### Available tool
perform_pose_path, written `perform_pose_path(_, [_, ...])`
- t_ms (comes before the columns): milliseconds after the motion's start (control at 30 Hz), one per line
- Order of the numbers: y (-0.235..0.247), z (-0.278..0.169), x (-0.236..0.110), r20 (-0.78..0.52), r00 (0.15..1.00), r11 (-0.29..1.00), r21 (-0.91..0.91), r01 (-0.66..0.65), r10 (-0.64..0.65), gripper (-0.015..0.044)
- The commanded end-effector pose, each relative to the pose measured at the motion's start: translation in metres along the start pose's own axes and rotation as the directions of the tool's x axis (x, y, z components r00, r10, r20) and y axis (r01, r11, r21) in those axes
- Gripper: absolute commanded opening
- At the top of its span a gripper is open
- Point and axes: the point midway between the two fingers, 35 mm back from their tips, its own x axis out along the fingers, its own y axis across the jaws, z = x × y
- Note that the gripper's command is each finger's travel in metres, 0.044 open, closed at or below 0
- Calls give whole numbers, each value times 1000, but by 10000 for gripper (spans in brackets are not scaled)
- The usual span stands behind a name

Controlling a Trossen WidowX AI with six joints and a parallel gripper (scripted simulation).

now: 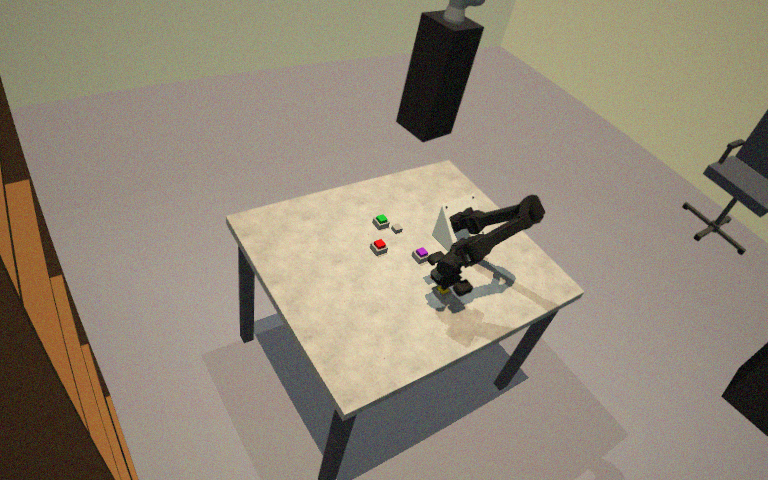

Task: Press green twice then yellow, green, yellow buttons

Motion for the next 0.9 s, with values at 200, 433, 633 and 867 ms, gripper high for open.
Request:
perform_pose_path(200, [0, 0, -2, 0, 1000, 1000, 0, 1, -1, 20])
perform_pose_path(433, [-1, 0, -33, -1, 1000, 1000, 4, 6, -6, 20])
perform_pose_path(633, [-5, 26, -78, -1, 1000, 1000, 4, 13, -13, 178])
perform_pose_path(867, [-7, 32, -94, -1, 1000, 1000, 4, 10, -10, 335])
